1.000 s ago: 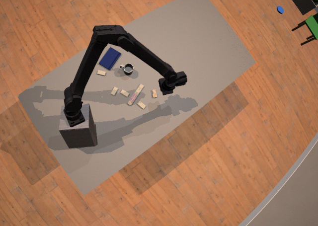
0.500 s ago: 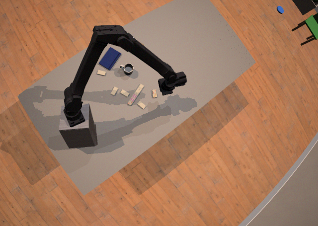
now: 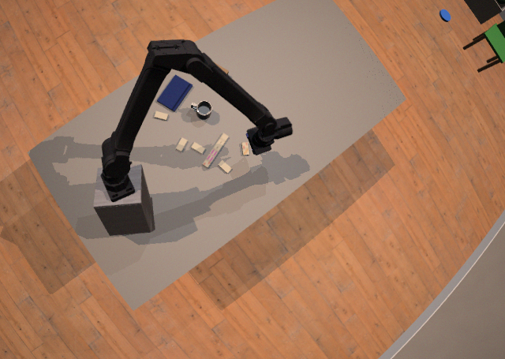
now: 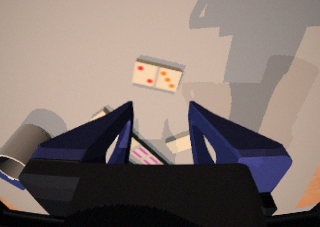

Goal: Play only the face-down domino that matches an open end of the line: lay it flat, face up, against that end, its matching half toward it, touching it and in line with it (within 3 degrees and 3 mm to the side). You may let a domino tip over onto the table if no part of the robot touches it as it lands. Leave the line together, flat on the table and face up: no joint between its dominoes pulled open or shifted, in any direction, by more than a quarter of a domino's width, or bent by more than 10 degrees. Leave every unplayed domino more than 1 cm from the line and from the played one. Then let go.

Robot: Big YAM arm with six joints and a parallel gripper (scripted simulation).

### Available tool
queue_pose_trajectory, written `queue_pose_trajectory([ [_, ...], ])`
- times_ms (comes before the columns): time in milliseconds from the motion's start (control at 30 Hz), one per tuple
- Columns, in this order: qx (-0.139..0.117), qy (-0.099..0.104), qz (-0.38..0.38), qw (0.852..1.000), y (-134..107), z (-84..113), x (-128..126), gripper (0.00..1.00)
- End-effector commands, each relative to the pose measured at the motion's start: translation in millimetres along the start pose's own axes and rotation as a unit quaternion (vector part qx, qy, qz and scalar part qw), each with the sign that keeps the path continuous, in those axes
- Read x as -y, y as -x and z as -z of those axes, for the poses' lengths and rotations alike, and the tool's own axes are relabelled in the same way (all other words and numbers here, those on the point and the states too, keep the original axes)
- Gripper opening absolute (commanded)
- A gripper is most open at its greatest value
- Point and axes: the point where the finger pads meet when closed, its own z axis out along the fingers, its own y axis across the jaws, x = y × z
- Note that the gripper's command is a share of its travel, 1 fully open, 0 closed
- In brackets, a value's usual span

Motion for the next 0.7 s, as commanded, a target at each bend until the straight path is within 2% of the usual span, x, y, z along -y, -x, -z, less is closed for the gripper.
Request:
queue_pose_trajectory([
  [0, 0.021, -0.001, 0.119, 0.993, 4.5, 9.7, -3.0, 0.43],
  [100, 0.024, -0.002, 0.191, 0.981, -2.7, 8.3, -2.2, 0.43],
  [333, 0.025, -0.002, 0.194, 0.981, -2.7, 8.3, -2.2, 0.43],
  [367, -0.001, 0.000, 0.164, 0.986, -21.3, -6.9, 5.5, 0.43],
  [467, 0.006, 0.000, 0.249, 0.969, -13.3, -2.6, 0.4, 0.43],
  [667, 0.019, -0.001, 0.394, 0.919, 2.8, 5.9, -10.0, 0.43],
])
